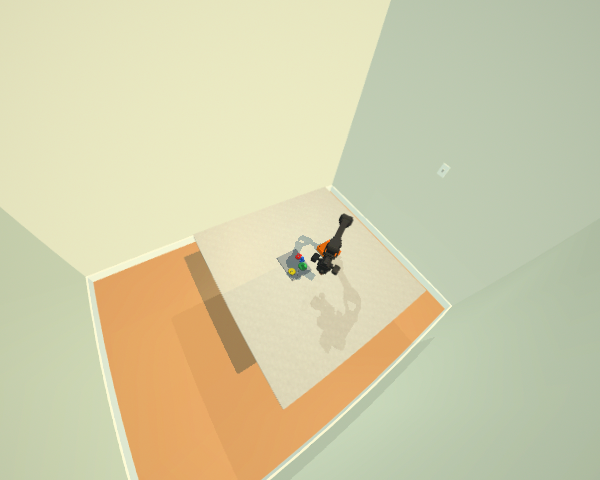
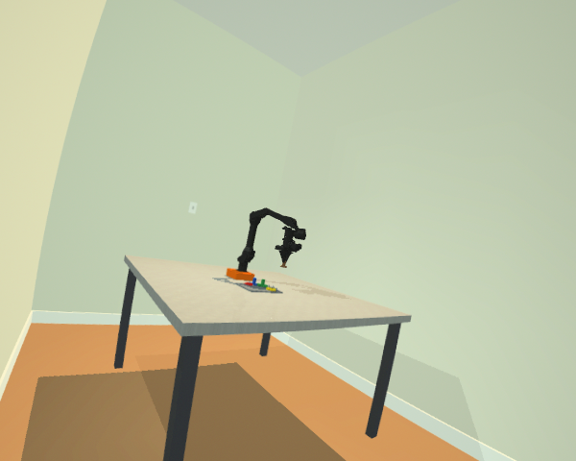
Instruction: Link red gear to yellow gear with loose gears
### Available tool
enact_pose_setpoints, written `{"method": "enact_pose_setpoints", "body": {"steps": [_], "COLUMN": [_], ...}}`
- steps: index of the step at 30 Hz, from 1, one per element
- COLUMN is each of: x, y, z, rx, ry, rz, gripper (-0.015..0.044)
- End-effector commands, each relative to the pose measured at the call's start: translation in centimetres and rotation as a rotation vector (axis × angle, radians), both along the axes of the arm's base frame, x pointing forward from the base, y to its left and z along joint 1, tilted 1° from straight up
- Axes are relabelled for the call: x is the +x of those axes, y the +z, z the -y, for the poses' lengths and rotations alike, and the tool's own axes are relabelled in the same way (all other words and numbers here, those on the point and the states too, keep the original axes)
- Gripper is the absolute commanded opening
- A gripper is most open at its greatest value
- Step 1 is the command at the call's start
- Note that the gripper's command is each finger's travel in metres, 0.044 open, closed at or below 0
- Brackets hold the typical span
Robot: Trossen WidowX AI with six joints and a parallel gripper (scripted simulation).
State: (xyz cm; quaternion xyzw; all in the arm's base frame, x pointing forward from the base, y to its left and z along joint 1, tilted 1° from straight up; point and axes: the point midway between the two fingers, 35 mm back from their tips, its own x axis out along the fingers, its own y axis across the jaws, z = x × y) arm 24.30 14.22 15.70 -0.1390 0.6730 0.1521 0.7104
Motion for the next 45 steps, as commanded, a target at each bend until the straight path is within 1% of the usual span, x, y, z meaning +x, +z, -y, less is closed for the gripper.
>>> {"method": "enact_pose_setpoints", "body": {"steps": [1, 45], "x": [0.4, 6.3], "y": [-0.5, -4.6], "z": [0.5, 8.7], "rx": [-0.001, -0.018], "ry": [0.003, -0.012], "rz": [-0.008, -0.006], "gripper": [0.0000, 0.0000]}}
